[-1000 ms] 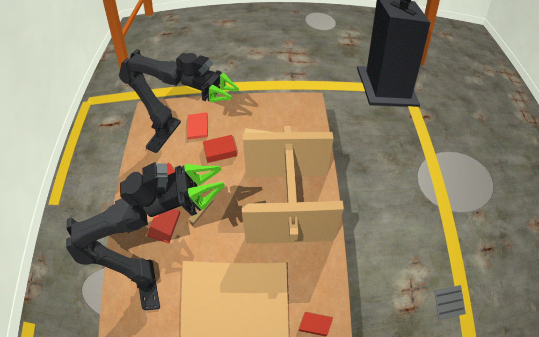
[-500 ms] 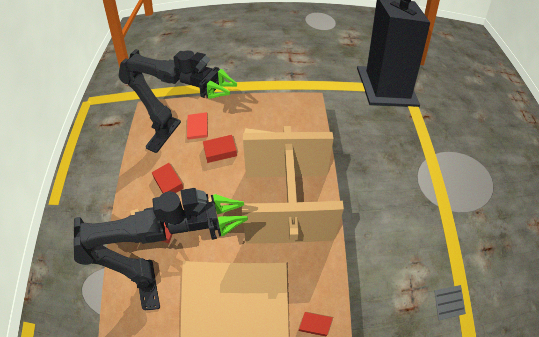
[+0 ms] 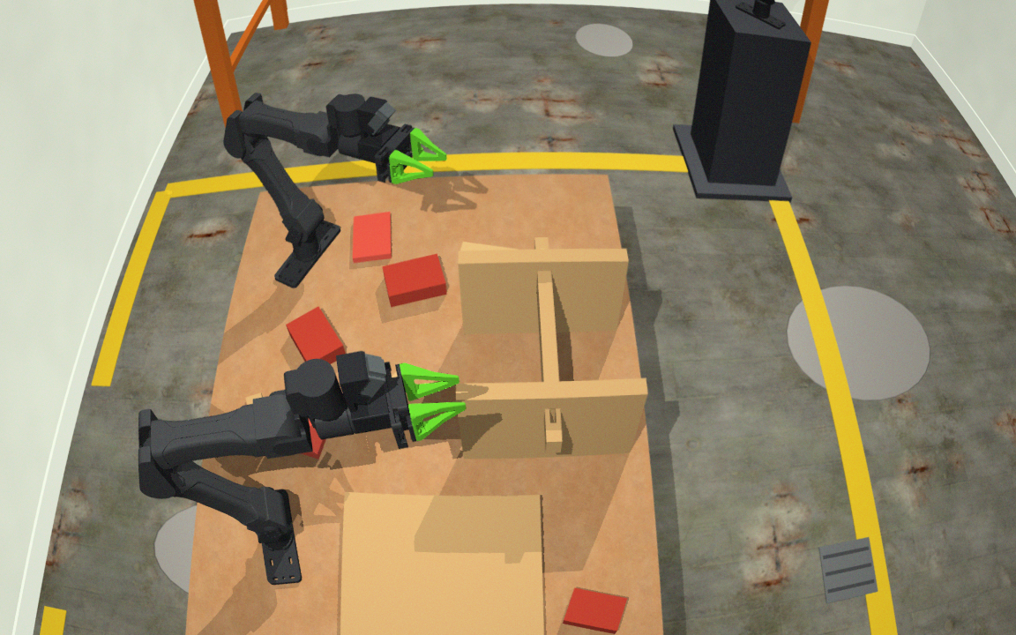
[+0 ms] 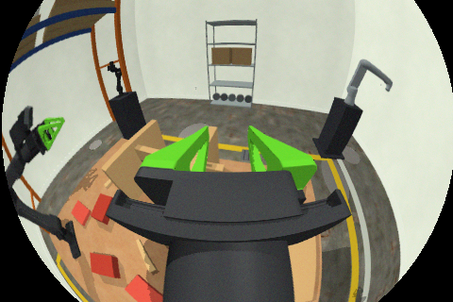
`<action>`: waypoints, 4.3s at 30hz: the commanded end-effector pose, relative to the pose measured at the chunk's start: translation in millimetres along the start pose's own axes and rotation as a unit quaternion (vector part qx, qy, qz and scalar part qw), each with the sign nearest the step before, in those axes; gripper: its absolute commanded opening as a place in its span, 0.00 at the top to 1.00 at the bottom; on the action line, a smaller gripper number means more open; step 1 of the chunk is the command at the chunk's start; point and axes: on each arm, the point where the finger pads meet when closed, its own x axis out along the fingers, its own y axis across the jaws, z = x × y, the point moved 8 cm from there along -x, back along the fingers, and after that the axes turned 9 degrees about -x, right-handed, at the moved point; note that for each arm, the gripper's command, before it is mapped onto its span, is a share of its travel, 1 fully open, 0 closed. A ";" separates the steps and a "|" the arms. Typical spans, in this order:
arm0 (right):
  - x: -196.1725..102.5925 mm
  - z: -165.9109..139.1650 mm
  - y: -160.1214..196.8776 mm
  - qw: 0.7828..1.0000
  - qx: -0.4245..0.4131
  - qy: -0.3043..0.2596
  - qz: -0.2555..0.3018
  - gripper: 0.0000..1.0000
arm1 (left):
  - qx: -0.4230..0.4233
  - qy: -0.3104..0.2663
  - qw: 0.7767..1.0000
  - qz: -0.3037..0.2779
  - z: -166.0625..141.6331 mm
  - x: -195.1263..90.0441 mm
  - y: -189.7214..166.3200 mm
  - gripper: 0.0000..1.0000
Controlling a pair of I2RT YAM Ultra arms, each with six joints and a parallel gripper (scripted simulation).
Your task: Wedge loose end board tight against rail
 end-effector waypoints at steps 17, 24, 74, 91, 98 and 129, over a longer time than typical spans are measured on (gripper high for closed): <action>18.0 -20.1 39.9 0.991 0.004 0.115 0.073 0.58 | -0.001 -0.029 1.000 -0.007 20.1 1.0 -5.7 0.54; 24.7 -36.6 74.3 0.973 -0.005 0.192 0.129 0.58 | -0.001 -0.029 1.000 -0.007 20.1 1.0 -5.7 0.54; -57.5 -194.4 264.7 0.704 -0.213 0.580 0.351 0.58 | -0.001 -0.029 1.000 -0.007 20.1 1.0 -5.7 0.54; -91.4 -237.1 285.1 0.633 -0.271 0.626 0.366 0.58 | -0.001 -0.029 1.000 -0.007 20.1 1.0 -5.7 0.54; -83.4 -220.6 284.1 0.660 -0.255 0.602 0.369 0.58 | -0.001 -0.029 1.000 -0.007 20.1 1.0 -5.7 0.54; -83.2 -261.8 290.9 0.651 -0.268 0.608 0.367 0.58 | -0.001 -0.029 1.000 -0.007 20.1 1.0 -5.7 0.54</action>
